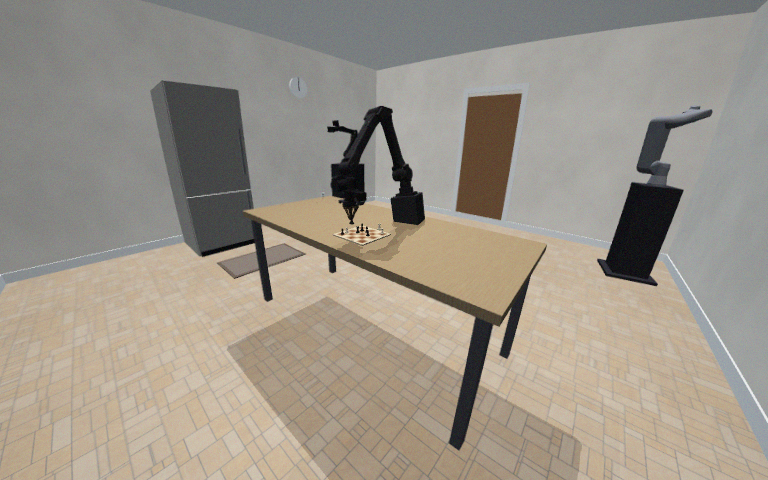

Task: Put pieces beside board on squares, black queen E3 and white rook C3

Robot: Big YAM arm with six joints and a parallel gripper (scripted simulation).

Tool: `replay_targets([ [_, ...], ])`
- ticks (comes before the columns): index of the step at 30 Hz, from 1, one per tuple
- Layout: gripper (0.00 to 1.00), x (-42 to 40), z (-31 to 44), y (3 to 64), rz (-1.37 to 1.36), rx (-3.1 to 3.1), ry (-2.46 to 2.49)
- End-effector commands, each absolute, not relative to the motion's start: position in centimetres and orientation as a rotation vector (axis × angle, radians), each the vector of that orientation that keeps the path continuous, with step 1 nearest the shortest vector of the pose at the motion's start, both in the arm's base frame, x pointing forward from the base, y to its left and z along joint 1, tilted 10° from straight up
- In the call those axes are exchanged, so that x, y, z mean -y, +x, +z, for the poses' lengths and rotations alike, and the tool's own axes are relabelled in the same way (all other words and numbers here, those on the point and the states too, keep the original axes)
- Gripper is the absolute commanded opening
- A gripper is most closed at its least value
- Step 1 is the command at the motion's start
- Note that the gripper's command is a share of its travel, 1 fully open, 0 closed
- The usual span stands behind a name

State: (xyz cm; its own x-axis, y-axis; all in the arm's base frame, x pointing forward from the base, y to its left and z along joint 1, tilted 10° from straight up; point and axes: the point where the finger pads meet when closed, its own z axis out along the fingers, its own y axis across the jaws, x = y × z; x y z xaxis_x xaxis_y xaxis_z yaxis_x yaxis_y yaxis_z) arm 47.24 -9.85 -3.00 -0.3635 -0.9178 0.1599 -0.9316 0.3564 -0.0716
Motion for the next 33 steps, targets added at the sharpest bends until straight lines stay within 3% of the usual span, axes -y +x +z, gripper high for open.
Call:
replay_targets([
  [1, 0.0, 9.3, 1.4, 50.6, 0.317, 2.568, 1.733],
  [33, 0.0, 9.2, 2.2, 50.6, 0.289, 2.365, 1.955],
])
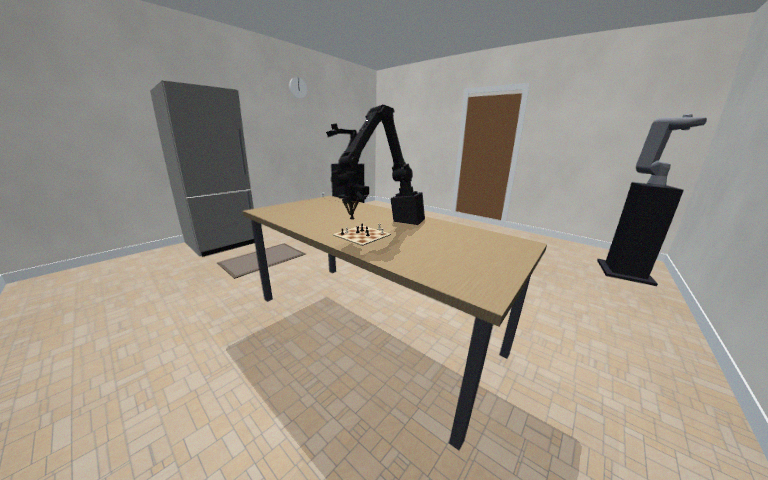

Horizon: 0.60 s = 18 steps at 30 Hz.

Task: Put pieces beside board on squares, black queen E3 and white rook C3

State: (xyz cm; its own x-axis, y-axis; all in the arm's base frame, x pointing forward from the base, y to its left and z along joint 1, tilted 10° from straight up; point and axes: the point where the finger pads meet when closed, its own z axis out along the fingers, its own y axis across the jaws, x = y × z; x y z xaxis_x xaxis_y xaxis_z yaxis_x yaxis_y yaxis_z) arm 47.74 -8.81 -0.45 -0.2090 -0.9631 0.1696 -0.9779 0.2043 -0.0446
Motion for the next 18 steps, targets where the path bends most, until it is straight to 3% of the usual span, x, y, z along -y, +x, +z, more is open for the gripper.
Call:
replay_targets([
  [1, 0.0, 9.2, 2.2, 50.6, 0.289, 2.365, 1.955],
  [18, 0.0, 9.9, -3.4, 48.4, 0.229, 2.345, 1.933],
])
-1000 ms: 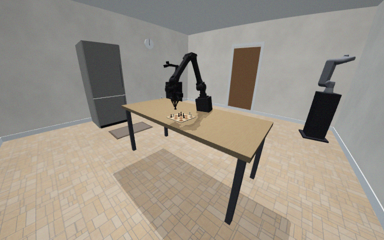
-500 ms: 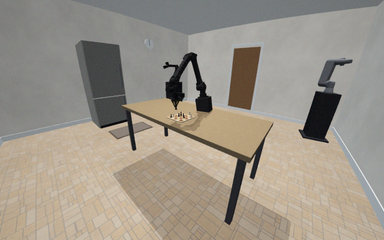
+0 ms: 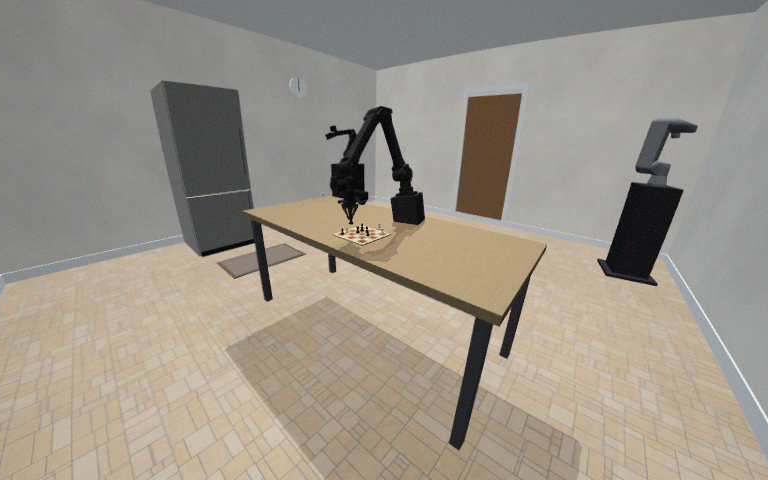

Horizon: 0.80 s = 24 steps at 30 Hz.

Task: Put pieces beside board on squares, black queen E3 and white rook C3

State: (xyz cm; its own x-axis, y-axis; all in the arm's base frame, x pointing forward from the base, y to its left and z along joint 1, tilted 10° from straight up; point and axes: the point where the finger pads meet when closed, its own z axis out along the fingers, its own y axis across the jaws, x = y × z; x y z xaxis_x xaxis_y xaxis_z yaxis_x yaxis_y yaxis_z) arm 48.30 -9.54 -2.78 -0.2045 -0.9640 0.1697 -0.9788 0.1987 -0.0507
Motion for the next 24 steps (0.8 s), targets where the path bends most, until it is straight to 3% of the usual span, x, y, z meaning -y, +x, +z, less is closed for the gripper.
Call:
replay_targets([
  [1, 0.0, 9.9, -3.4, 48.4, 0.229, 2.345, 1.933],
  [15, 0.0, 10.6, -9.2, 48.6, 0.229, 2.34, 1.942],
  [24, 0.0, 11.1, -8.0, 50.0, 0.282, 2.364, 1.951],
])
